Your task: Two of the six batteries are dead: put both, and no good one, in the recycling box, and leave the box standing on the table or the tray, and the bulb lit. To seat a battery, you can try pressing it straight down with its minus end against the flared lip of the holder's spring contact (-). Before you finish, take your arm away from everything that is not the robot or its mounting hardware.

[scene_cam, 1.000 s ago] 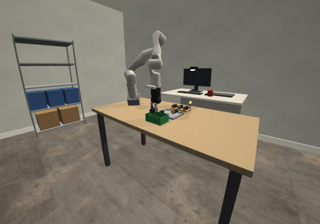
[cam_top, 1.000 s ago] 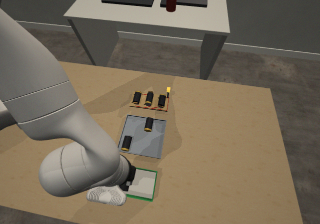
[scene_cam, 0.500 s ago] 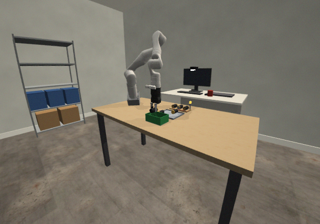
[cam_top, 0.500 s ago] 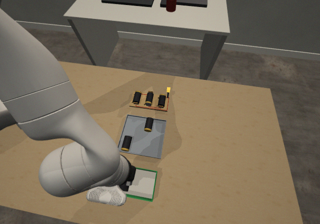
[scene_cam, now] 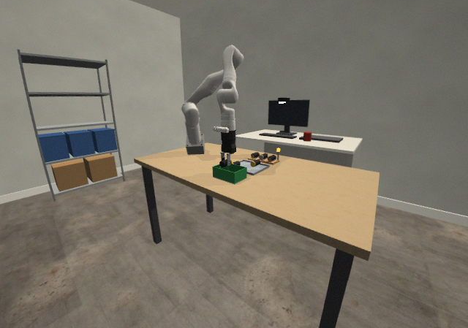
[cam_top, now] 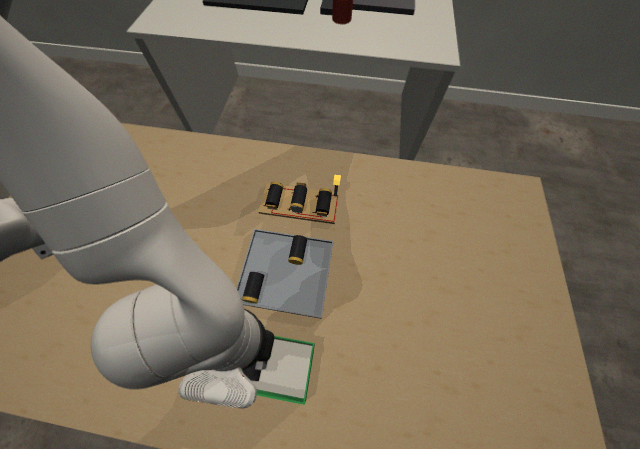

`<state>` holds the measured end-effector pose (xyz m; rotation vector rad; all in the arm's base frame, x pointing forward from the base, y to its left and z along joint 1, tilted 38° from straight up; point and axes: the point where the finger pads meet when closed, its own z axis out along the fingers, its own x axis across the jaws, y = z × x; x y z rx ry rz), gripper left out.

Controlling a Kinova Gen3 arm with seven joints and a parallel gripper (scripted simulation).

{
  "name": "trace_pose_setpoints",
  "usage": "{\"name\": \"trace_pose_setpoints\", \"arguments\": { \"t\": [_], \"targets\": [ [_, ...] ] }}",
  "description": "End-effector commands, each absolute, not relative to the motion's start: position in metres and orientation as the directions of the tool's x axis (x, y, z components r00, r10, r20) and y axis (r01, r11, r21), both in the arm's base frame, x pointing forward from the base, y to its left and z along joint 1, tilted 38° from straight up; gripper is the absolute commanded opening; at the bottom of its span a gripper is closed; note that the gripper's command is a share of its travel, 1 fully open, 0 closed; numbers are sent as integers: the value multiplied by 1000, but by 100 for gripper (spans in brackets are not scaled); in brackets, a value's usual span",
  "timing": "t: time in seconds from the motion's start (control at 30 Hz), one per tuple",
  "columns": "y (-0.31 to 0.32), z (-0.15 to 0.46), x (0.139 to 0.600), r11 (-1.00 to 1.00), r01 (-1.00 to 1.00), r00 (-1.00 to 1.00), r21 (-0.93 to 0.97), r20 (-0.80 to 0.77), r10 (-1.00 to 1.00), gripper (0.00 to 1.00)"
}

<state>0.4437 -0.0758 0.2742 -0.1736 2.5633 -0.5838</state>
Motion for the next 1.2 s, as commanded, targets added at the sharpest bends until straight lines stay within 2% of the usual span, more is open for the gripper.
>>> {"name": "trace_pose_setpoints", "arguments": {
  "t": [0.0,0.37,0.9,0.93,1.17],
  "targets": [
    [-82,270,445,901,-5,-868,-435,-445,-219,57],
    [-98,235,467,901,-5,-868,-435,-445,-219,57],
    [-100,233,469,901,-5,-868,-435,-445,-219,57],
    [-100,233,469,901,-5,-868,-435,-445,-219,90],
    [-100,233,469,901,-5,-868,-435,-445,-219,90]
  ]
}}
